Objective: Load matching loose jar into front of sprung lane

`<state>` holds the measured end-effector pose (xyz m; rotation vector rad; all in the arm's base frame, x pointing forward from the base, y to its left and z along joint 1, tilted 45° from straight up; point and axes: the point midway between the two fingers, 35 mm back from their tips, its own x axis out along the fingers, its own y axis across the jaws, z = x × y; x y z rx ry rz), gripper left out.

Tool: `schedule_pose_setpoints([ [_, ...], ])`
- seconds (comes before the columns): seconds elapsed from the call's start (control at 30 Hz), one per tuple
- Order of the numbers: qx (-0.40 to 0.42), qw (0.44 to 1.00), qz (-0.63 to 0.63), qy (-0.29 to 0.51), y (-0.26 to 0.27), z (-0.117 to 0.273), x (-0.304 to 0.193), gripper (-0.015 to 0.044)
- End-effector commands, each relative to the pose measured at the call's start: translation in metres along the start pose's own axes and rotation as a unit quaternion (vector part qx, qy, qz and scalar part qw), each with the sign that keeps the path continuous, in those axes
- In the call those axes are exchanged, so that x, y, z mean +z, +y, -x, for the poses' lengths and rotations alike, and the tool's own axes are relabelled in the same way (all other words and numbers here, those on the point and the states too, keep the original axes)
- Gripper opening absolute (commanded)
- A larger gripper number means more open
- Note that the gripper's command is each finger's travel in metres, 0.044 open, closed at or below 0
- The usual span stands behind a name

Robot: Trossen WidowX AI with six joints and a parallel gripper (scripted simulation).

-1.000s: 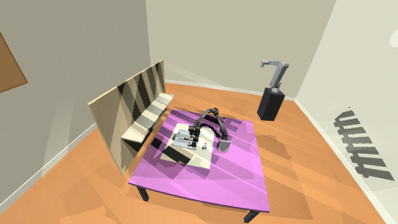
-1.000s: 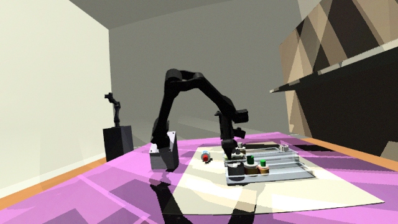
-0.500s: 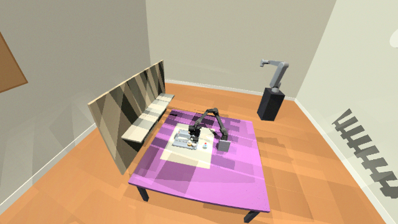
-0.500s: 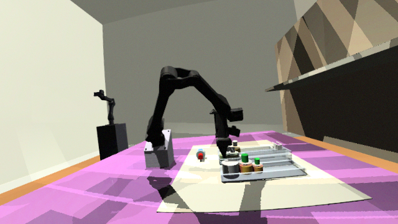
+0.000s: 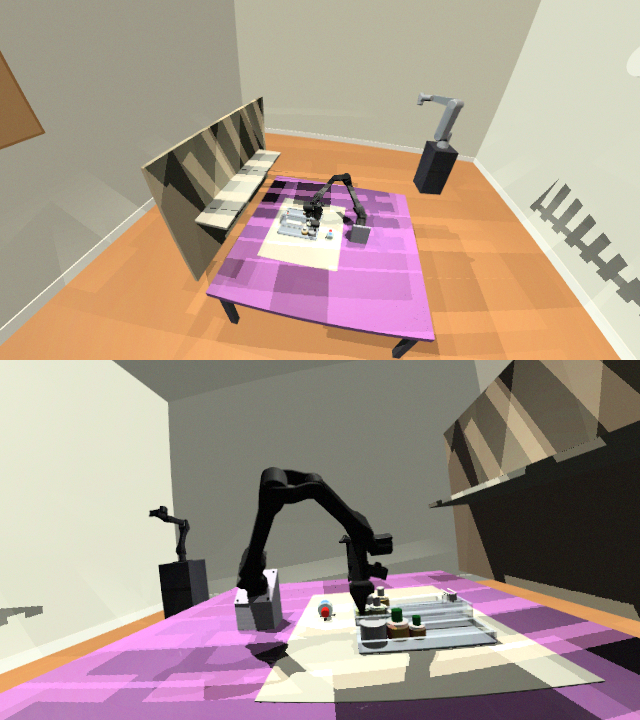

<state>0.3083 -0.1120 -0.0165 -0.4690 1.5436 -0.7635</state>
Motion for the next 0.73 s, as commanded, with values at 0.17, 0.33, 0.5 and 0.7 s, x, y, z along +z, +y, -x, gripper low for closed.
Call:
schedule_pose_setpoints([
  [0.17,0.001,1.000,-0.003,-0.006,0.000,0.016,0.003,0.0303],
  [0.33,0.001,1.000,-0.003,-0.006,0.000,0.017,-0.001,0.0303],
  [0.5,0.001,1.000,-0.003,-0.006,0.001,0.017,-0.015,0.0303],
  [0.7,0.001,1.000,-0.002,-0.005,0.001,0.018,-0.036,0.0303],
])
